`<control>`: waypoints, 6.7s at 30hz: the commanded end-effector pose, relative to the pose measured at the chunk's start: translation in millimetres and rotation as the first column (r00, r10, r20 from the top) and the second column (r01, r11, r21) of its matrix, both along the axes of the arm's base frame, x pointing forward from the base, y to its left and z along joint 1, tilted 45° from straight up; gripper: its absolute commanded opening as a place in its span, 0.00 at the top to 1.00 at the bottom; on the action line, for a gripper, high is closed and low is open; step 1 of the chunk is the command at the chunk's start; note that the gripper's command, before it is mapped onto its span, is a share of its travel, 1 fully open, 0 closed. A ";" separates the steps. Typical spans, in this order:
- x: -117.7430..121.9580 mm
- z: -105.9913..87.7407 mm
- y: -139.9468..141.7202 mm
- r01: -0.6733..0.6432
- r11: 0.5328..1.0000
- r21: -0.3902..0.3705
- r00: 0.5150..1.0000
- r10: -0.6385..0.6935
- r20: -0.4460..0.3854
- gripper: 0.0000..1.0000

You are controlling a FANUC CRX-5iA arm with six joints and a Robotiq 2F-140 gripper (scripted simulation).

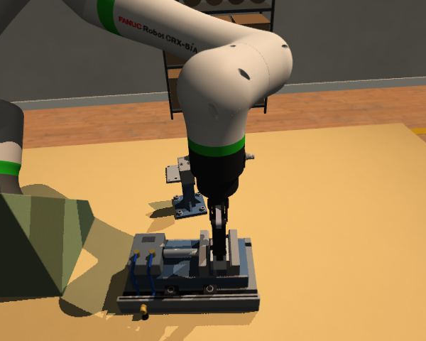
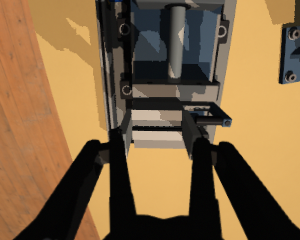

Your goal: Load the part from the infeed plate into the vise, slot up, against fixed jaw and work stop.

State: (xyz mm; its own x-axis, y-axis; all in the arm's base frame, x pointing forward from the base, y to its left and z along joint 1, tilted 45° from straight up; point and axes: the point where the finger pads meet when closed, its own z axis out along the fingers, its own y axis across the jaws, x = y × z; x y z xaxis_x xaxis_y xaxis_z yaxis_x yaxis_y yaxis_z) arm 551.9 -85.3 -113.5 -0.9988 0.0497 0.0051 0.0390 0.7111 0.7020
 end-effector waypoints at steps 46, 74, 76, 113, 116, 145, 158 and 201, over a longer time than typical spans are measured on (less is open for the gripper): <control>2.2 0.1 -0.4 0.000 1.000 0.000 1.000 0.000 0.000 1.00; 2.2 0.1 -0.4 0.000 1.000 0.000 1.000 0.000 0.000 1.00; 2.2 0.1 -0.4 0.000 1.000 0.000 1.000 0.000 0.000 1.00; 2.3 -1.7 1.3 0.000 1.000 0.000 1.000 0.000 0.000 1.00; 2.3 -1.7 1.3 0.000 1.000 0.000 1.000 0.000 0.000 1.00; 2.3 -1.7 1.3 0.000 1.000 0.000 1.000 0.000 0.000 1.00; 2.3 -1.7 1.3 0.000 1.000 0.000 1.000 0.000 0.000 0.53; 1.6 14.3 -14.4 0.000 1.000 0.000 1.000 0.000 0.000 0.53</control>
State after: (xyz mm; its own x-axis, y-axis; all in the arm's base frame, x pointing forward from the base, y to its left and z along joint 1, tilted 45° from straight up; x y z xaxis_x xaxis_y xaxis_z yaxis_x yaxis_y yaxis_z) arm 553.5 -98.0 -100.7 -0.9988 0.0497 0.0050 0.0389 0.7113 0.7019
